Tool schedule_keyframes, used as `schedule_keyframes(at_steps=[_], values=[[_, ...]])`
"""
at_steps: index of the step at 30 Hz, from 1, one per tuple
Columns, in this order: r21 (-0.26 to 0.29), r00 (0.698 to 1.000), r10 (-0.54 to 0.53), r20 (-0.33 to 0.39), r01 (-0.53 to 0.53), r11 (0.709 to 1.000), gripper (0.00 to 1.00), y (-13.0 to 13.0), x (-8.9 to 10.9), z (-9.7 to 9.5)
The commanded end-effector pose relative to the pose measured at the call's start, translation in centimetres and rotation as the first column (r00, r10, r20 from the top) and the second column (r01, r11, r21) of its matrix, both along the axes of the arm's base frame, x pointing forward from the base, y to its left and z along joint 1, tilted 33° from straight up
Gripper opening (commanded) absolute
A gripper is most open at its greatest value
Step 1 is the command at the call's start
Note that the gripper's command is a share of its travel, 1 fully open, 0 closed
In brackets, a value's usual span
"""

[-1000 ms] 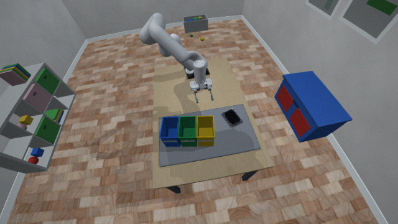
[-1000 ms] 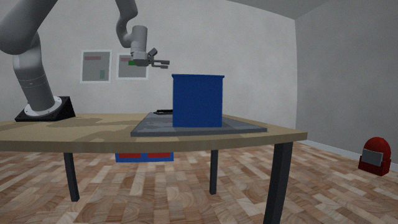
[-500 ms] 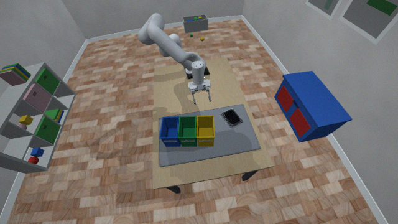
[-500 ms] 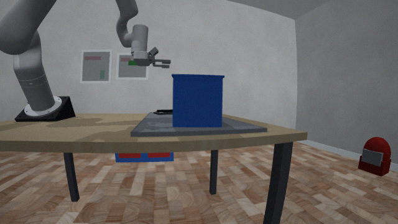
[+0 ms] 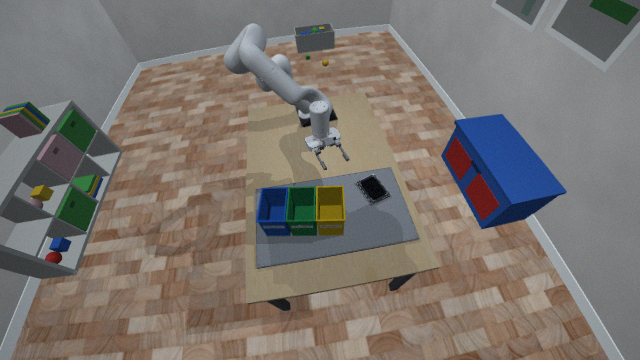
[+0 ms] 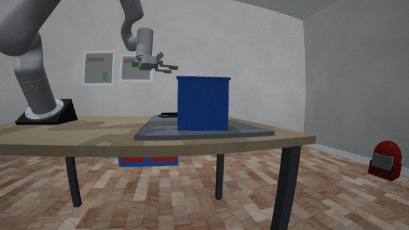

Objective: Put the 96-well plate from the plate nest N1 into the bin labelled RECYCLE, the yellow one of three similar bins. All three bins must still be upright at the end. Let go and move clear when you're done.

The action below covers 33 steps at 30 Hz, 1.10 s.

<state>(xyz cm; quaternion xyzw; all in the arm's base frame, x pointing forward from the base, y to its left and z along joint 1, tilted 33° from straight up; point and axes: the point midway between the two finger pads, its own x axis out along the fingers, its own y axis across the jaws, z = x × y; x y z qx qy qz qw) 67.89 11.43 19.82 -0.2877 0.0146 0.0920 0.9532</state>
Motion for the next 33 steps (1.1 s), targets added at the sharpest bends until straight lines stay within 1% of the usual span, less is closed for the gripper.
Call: schedule_keyframes(at_steps=[1,3,18,20,33], values=[[0.003,0.999,0.04,-0.033,-0.04,0.999,0.37,2.0,0.7,-2.0],[0.003,0.999,0.04,-0.033,-0.04,0.999,0.37,2.0,0.7,-2.0],[0.004,0.999,0.04,-0.032,-0.04,0.999,0.37,7.1,1.9,-7.5],[0.004,0.999,0.04,-0.032,-0.04,0.999,0.37,7.1,1.9,-7.5],[0.004,0.999,0.04,-0.032,-0.04,0.999,0.37,11.4,3.0,-12.2]])
